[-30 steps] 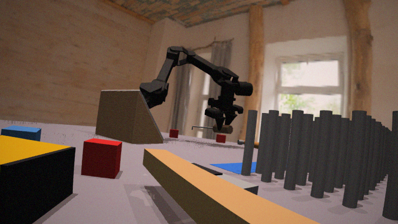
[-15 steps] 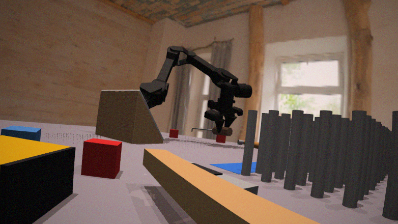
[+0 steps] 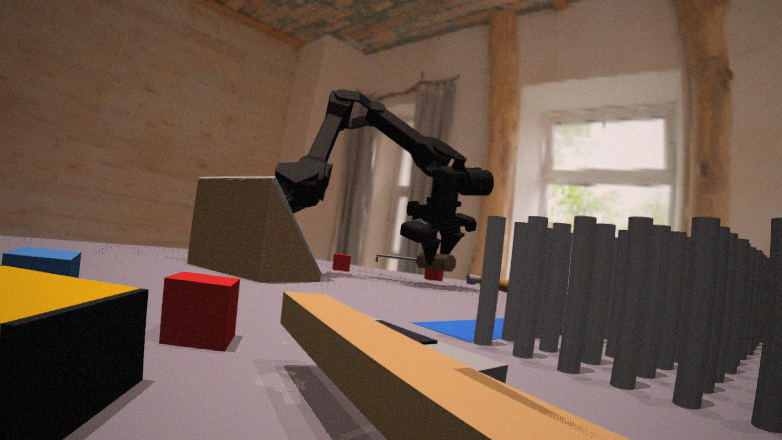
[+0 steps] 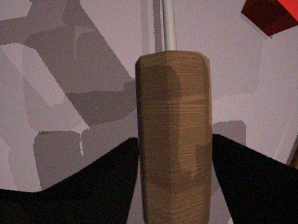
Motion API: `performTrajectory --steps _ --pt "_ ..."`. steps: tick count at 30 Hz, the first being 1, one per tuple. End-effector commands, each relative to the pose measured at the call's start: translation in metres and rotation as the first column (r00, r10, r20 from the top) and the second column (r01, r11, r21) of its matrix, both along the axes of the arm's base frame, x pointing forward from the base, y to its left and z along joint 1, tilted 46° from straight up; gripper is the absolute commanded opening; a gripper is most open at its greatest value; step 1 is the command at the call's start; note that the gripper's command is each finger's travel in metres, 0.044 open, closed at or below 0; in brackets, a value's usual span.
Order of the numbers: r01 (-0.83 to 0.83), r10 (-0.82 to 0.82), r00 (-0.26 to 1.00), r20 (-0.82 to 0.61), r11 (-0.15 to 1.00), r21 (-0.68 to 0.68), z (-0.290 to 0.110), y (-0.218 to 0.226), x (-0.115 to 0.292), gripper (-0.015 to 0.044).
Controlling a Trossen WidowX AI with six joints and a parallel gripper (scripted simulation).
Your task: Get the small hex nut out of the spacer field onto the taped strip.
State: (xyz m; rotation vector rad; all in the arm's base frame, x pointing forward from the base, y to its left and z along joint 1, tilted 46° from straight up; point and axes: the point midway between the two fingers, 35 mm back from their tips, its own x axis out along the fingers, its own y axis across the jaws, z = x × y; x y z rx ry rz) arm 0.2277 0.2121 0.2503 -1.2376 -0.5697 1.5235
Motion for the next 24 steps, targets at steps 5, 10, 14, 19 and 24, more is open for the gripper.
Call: performTrajectory --steps 5,10,14,19,24 --pt "0.003 -0.003 1.0 -0.006 1.0 0.004 -0.004 0.004 0.0 0.0" --pt "0.004 -0.004 1.0 -0.006 1.0 0.007 -0.005 0.007 0.0 0.0" --pt "0.004 -0.004 1.0 -0.006 1.0 0.009 -0.007 0.008 -0.001 0.0" --pt "0.005 -0.005 1.0 -0.006 1.0 0.012 -0.008 0.011 -0.001 0.0" --pt "0.006 -0.006 1.0 -0.006 1.0 0.015 -0.01 0.013 -0.001 0.0"
